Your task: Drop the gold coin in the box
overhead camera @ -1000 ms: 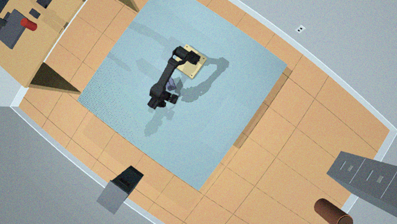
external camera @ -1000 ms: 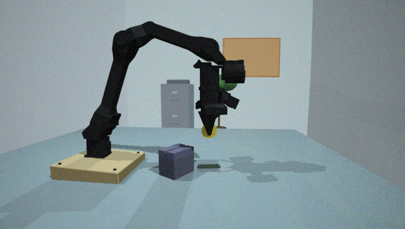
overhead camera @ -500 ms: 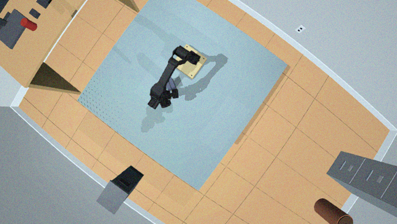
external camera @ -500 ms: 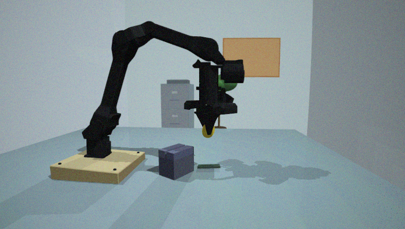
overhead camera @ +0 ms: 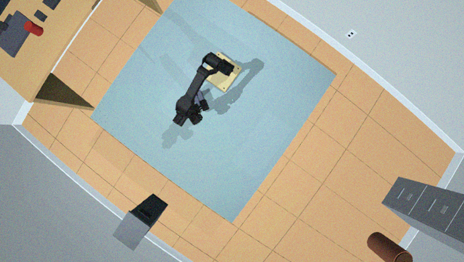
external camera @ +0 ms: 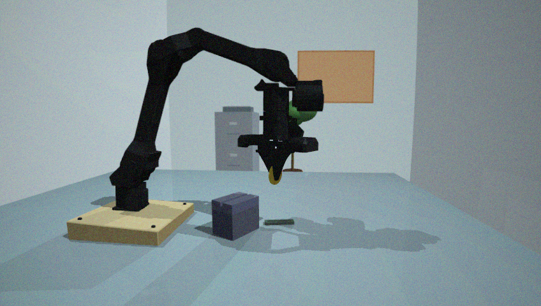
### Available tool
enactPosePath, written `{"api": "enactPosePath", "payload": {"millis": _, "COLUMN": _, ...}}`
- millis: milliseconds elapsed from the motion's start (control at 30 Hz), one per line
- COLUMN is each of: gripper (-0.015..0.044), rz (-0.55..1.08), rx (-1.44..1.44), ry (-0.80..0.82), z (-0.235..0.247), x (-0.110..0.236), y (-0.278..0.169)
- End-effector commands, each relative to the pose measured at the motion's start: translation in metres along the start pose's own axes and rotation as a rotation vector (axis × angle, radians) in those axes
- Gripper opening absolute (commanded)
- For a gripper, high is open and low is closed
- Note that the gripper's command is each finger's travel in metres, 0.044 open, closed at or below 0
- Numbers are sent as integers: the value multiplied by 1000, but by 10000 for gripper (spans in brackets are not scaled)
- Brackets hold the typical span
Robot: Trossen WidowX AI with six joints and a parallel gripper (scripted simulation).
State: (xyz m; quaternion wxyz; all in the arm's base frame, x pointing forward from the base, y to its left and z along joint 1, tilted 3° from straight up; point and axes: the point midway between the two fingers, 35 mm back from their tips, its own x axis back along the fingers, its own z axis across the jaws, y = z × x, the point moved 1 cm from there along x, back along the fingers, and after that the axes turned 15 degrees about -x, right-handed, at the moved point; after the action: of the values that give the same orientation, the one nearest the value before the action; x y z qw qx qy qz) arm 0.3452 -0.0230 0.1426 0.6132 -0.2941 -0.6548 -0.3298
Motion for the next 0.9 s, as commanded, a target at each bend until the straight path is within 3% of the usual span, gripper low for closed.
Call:
{"api": "enactPosePath", "payload": {"millis": 0, "gripper": 0, "rz": -5, "rx": 3, "ry": -2, "z": 0, "x": 2, "y": -8}}
{"api": "enactPosePath", "payload": {"millis": 867, "gripper": 0, "rz": 1, "rx": 3, "ry": -1, "z": 12, "x": 2, "y": -74}}
